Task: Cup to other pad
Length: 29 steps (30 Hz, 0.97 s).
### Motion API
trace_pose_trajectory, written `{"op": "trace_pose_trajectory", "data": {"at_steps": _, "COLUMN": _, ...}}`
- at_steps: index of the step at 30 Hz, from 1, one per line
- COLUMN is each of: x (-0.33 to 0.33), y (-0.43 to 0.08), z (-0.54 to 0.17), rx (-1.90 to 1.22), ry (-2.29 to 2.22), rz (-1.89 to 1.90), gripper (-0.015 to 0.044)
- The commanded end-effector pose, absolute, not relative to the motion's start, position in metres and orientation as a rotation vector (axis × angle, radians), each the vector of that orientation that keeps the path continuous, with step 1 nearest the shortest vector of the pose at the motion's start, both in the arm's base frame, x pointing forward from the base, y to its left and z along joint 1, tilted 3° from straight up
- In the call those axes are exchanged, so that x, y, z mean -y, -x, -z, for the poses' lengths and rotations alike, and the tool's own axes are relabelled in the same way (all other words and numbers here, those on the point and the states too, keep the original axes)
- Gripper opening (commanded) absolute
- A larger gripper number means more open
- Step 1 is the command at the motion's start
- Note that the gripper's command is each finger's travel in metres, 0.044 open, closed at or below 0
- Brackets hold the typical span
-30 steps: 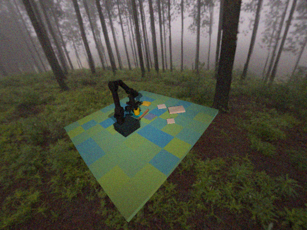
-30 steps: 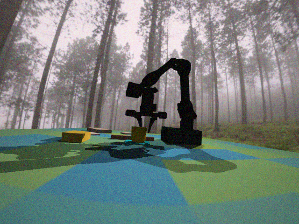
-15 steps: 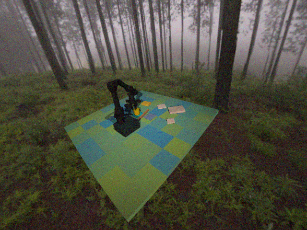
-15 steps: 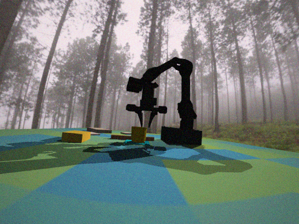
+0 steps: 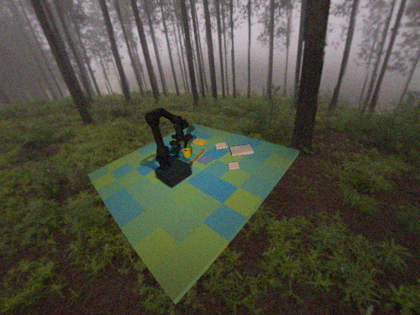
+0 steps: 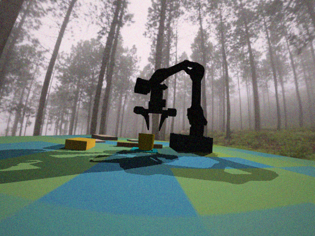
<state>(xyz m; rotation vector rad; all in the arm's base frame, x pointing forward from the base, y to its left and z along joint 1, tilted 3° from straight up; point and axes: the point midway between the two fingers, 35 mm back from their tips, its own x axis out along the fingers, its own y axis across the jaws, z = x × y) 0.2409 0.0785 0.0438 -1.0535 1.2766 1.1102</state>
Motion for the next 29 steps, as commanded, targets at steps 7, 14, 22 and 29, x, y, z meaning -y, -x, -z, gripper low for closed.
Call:
{"op": "trace_pose_trajectory", "data": {"at_steps": 7, "x": -0.078, "y": -0.242, "z": -0.05, "rx": -1.276, "ry": 1.054, "rz": -1.111, "gripper": 0.044}}
{"op": "trace_pose_trajectory", "data": {"at_steps": 14, "x": -0.078, "y": -0.243, "z": -0.077, "rx": -1.272, "ry": 1.055, "rz": -1.112, "gripper": 0.044}}
{"op": "trace_pose_trajectory", "data": {"at_steps": 22, "x": -0.075, "y": -0.242, "z": -0.106, "rx": -1.268, "ry": 1.056, "rz": -1.114, "gripper": 0.044}}
{"op": "trace_pose_trajectory", "data": {"at_steps": 29, "x": -0.075, "y": -0.242, "z": -0.104, "rx": -1.274, "ry": 1.054, "rz": -1.108, "gripper": 0.044}}
